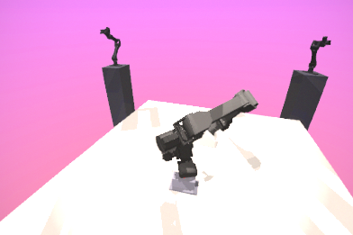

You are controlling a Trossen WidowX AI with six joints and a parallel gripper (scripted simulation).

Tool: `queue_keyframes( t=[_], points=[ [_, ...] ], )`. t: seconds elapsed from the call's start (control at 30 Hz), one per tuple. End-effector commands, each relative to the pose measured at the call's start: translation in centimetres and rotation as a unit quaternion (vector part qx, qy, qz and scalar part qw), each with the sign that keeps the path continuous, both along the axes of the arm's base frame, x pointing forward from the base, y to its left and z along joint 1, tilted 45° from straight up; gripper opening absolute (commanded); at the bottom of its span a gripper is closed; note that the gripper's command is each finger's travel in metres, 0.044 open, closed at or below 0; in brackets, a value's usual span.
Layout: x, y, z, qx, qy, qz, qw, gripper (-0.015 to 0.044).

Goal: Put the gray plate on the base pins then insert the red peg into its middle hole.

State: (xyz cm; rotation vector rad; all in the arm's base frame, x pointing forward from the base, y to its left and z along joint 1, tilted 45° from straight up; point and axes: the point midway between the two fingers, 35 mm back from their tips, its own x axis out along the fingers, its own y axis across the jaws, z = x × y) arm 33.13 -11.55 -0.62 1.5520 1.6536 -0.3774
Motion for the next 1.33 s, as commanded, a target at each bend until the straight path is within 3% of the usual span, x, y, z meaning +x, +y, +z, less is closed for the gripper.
queue_keyframes(
  t=[0.0, 0.07, 1.3],
  points=[
    [0.0, 0.0, 0.0, 0.000, 0.000, 0.000, 1.000, 0.0105],
    [0.0, 0.0, 0.0, 0.000, 0.000, 0.000, 1.000, 0.0150],
    [-0.5, -1.1, 1.5, 0.002, 0.002, -0.005, 1.000, 0.0150]
  ],
)
